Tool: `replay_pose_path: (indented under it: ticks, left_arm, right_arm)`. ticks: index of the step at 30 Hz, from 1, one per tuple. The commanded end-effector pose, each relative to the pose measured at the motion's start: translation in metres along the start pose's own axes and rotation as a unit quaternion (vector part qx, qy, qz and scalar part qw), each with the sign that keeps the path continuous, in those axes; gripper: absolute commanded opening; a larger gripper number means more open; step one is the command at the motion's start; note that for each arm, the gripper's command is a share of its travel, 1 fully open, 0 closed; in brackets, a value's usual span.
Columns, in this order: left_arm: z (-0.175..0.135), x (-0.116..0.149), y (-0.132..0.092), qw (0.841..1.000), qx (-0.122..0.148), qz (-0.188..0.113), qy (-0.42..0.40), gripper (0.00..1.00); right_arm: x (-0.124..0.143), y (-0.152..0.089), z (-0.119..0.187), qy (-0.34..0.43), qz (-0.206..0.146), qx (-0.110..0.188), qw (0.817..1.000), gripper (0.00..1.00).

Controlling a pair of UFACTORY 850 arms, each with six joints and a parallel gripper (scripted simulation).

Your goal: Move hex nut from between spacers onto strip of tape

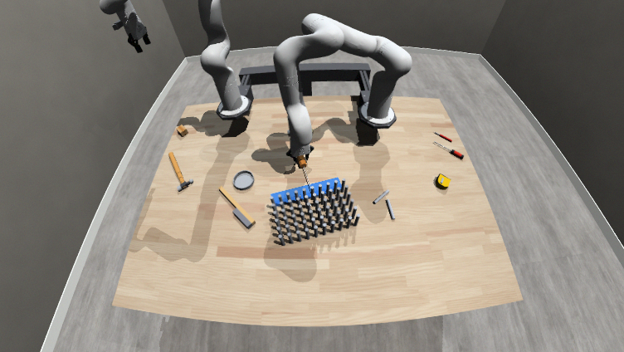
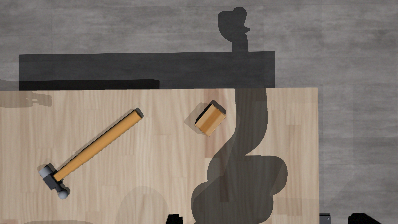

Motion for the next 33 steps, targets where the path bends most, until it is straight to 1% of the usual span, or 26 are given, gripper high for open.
replay_pose_path:
  ticks: [1,3,5,15,20,33]
  left_arm:
    - [-0.001,0.0,-0.014,1.0,-0.001,0.0,0.0,0.65]
    - [-0.001,0.0,-0.023,1.0,-0.001,-0.001,0.0,0.65]
    - [-0.001,0.0,-0.023,1.0,-0.001,-0.001,0.0,0.65]
    - [0.0,-0.001,-0.08,1.0,-0.001,-0.003,0.0,0.65]
    - [0.0,0.0,-0.086,1.0,-0.001,-0.002,0.0,0.65]
    - [-0.001,0.0,-0.092,1.0,-0.001,0.0,0.0,0.65]
  right_arm:
    - [0.0,-0.001,0.0,0.0,0.001,0.0,1.0,1.0]
    - [0.0,-0.001,0.0,0.0,0.001,0.0,1.0,1.0]
    - [0.0,-0.001,0.0,0.0,0.001,0.0,1.0,1.0]
    - [0.0,-0.001,0.0,0.0,0.001,0.0,1.0,1.0]
    - [0.0,-0.001,0.0,0.0,0.001,0.0,1.0,1.0]
    - [0.0,-0.001,0.0,0.0,0.001,0.0,1.0,1.0]
Point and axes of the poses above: on each arm, the point where the finger pads meet when closed, its own y axis out along the fingers, its own z axis across the jaws, x = y × z, the point moved 2 cm from there along -y, back along the fingers, and after that the axes turned 5 degrees about y, right-handed, at the moved point
